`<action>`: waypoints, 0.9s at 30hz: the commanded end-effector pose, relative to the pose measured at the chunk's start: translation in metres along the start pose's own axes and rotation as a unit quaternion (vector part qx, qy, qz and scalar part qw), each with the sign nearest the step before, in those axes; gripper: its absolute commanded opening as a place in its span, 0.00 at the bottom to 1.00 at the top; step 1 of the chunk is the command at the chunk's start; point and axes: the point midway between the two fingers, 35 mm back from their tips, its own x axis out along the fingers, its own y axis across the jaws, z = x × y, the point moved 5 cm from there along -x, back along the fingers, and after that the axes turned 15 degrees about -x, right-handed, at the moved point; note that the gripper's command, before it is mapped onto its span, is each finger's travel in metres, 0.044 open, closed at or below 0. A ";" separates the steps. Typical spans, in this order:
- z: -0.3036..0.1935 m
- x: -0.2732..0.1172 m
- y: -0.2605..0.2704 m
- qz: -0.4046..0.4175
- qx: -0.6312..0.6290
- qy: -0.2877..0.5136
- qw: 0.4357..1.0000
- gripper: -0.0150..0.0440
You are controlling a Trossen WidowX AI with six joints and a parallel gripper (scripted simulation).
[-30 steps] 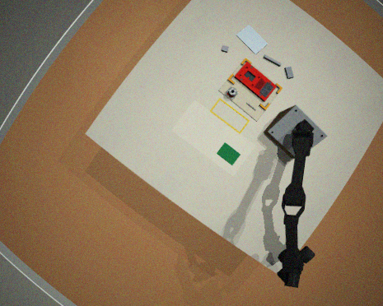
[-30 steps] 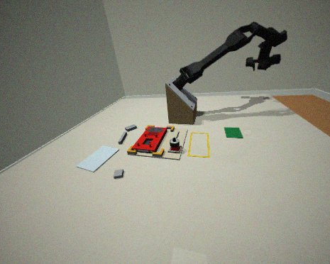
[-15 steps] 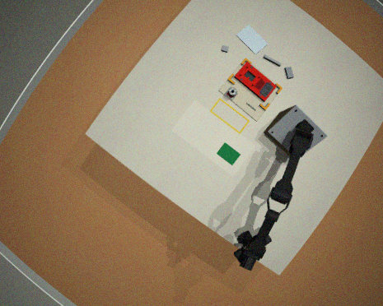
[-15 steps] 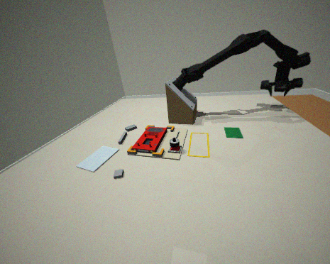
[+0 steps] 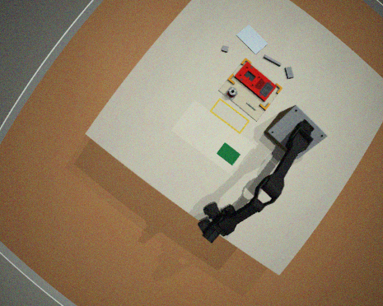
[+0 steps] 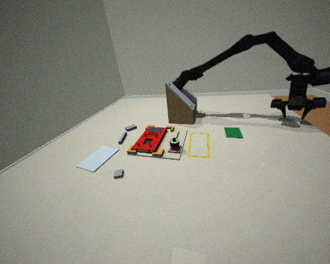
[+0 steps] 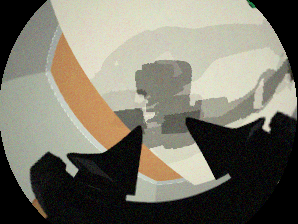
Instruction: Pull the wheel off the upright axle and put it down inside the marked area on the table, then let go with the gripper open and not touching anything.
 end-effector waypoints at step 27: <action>0.346 -0.057 -0.214 -0.155 0.224 -0.101 0.957 0.76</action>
